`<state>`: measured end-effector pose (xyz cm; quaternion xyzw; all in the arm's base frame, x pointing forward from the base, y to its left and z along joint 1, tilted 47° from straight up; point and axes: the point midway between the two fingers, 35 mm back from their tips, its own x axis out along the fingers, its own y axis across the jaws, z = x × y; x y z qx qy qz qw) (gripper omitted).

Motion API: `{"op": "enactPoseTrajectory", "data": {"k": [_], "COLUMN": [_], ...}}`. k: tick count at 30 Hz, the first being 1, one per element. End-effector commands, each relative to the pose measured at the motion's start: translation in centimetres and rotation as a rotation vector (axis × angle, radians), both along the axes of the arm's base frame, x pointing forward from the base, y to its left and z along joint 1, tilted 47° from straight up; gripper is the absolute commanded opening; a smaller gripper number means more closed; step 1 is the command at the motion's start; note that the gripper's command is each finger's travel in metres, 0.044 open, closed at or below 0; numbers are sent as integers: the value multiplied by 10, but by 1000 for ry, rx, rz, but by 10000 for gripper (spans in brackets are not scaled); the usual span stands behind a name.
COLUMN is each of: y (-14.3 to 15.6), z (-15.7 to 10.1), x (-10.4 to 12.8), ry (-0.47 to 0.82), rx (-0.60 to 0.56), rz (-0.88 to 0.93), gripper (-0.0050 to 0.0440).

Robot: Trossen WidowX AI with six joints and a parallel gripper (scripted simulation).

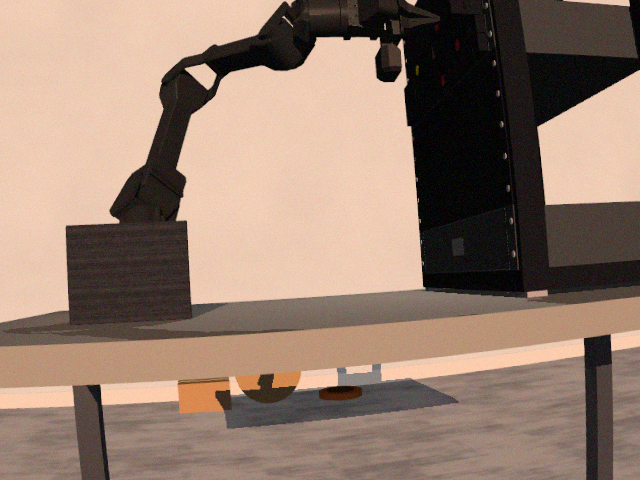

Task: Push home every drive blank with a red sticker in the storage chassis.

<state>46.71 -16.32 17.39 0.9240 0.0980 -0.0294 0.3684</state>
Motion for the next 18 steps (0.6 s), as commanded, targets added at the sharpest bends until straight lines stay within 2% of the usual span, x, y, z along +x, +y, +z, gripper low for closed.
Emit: {"op": "enactPoseTrajectory", "data": {"k": [1,18], "y": [-2,-1], "z": [5,3], "x": [4,14], "ry": [-12,-12], "rx": [-5,-5], "rz": [-5,-5], "gripper": [0,0]}}
